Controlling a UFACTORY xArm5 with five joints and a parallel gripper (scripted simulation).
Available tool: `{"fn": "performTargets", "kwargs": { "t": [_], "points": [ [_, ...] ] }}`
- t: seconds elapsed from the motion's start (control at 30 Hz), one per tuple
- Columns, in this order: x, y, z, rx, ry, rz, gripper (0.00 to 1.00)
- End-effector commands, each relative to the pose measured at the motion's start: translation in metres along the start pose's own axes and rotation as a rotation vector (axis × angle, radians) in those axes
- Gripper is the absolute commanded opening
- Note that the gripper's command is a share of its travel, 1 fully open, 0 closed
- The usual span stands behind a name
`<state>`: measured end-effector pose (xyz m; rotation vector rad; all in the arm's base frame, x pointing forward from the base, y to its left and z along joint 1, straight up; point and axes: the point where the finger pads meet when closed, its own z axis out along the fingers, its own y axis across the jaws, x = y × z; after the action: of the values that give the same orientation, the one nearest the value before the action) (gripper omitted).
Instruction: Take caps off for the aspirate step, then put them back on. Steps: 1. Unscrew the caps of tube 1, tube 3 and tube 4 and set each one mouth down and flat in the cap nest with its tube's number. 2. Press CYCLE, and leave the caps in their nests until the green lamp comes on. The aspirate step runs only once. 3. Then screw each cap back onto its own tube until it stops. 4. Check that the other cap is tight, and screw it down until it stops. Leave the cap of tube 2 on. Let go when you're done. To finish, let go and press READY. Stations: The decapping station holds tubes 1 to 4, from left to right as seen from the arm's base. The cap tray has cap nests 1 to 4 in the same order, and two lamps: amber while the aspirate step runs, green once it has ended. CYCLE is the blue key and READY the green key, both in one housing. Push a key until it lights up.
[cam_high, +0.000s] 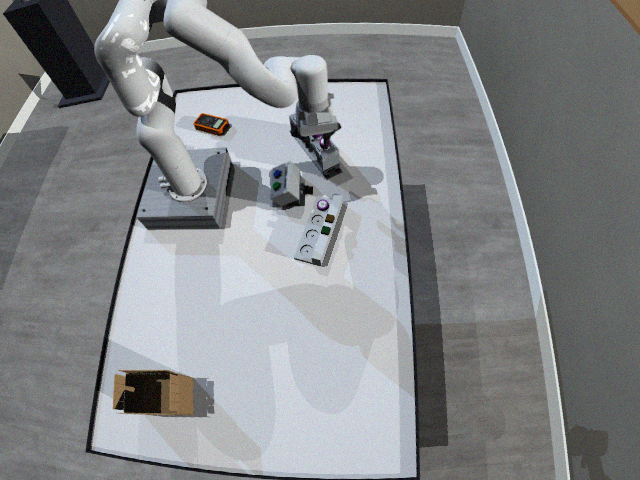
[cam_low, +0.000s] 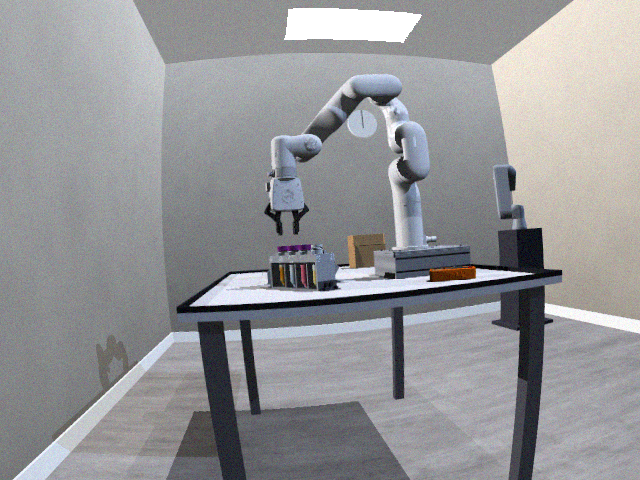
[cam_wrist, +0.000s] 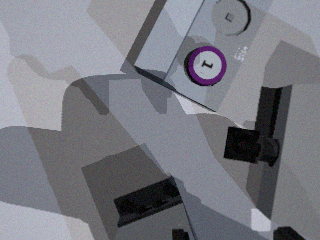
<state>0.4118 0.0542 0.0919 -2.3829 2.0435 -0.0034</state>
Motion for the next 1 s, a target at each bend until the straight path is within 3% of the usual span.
{"fn": "performTargets", "kwargs": {
  "t": [0.0,0.17,0.47,0.8,0.97],
  "points": [
    [-0.022,-0.004,-0.001,0.004,-0.006,0.274,0.46],
    [-0.051,-0.007,-0.001,0.003,-0.006,0.429,0.46],
    [-0.096,-0.012,-0.002,0.003,-0.007,0.429,0.46],
    [-0.096,-0.012,-0.002,0.003,-0.007,0.429,0.46],
    [-0.096,-0.012,0.013,0.003,-0.007,0.429,0.46]
  ]
}}
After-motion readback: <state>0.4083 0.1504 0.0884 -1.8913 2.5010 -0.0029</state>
